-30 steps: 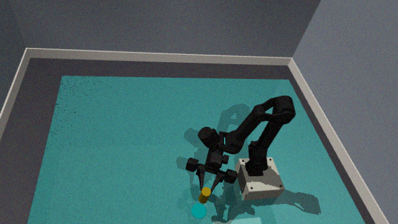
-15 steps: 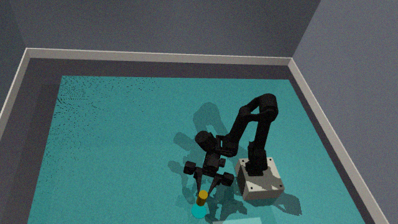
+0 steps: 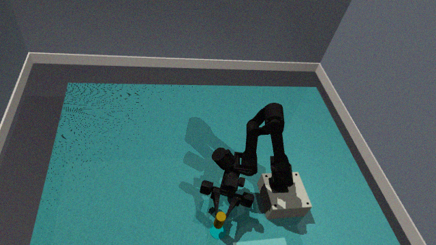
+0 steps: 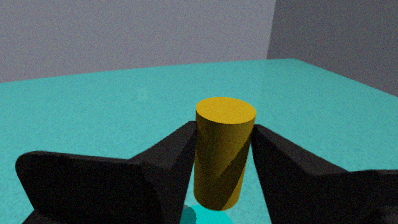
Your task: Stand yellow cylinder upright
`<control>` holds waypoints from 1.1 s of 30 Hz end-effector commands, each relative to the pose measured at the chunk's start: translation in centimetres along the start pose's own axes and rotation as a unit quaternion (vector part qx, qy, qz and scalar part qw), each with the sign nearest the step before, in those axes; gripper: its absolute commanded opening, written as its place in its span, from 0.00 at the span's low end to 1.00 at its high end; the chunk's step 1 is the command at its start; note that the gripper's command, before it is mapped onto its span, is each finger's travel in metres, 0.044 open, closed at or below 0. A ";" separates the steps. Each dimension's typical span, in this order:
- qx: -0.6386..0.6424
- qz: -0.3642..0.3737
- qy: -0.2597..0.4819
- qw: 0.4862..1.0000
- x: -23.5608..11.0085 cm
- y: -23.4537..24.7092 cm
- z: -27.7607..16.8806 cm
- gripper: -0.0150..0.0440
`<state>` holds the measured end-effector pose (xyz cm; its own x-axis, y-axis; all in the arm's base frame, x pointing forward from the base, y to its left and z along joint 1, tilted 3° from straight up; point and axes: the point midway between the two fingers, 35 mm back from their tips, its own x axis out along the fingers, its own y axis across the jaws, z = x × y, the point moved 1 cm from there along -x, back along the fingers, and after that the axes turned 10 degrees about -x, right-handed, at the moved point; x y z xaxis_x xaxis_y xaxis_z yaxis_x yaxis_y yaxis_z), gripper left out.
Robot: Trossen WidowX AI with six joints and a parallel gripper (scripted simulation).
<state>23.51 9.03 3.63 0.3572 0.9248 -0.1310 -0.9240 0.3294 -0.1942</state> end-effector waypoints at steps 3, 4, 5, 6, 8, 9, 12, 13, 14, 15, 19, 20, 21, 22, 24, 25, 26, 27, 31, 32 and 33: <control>-0.003 0.001 -0.002 1.000 0.1 0.3 -1.0 0.43; -0.003 0.001 -0.002 1.000 0.1 0.4 -1.1 0.43; -0.003 0.001 -0.002 1.000 0.1 0.5 -1.3 0.43; -0.003 0.001 -0.002 1.000 0.1 0.5 -1.5 0.43; -0.003 0.001 -0.002 1.000 0.1 0.7 -1.8 0.43; -0.003 0.001 -0.002 1.000 0.1 0.7 -2.0 0.43; -0.003 0.001 -0.002 1.000 0.2 1.0 -2.5 0.43; -0.003 0.001 -0.002 1.000 0.2 1.1 -2.6 0.43; -0.003 0.001 -0.002 1.000 0.2 1.2 -2.8 0.43; -0.002 0.001 -0.002 1.000 0.2 1.2 -2.9 0.43; -0.002 0.001 -0.002 1.000 0.2 1.5 -3.3 0.43; -0.002 0.001 -0.002 1.000 0.2 1.5 -3.4 0.43; -0.002 0.001 -0.002 1.000 0.2 1.5 -3.5 0.43; -0.001 0.001 -0.002 1.000 0.2 1.5 -3.7 0.43; 0.000 0.001 -0.001 1.000 0.2 1.6 -4.3 0.43; 0.001 0.001 0.000 1.000 0.2 1.6 -4.5 0.43; 0.001 0.000 0.000 1.000 0.2 1.7 -4.8 0.43; 0.002 0.000 0.000 1.000 0.2 1.7 -5.0 0.43; 0.002 0.000 0.000 1.000 0.2 1.8 -5.2 0.43; 0.002 0.000 0.000 1.000 0.2 1.8 -5.2 0.43; 0.002 0.000 0.000 1.000 0.2 1.8 -5.2 0.43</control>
<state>22.53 8.87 -1.75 0.3581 0.9236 -0.1369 -0.9262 0.3329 -0.1772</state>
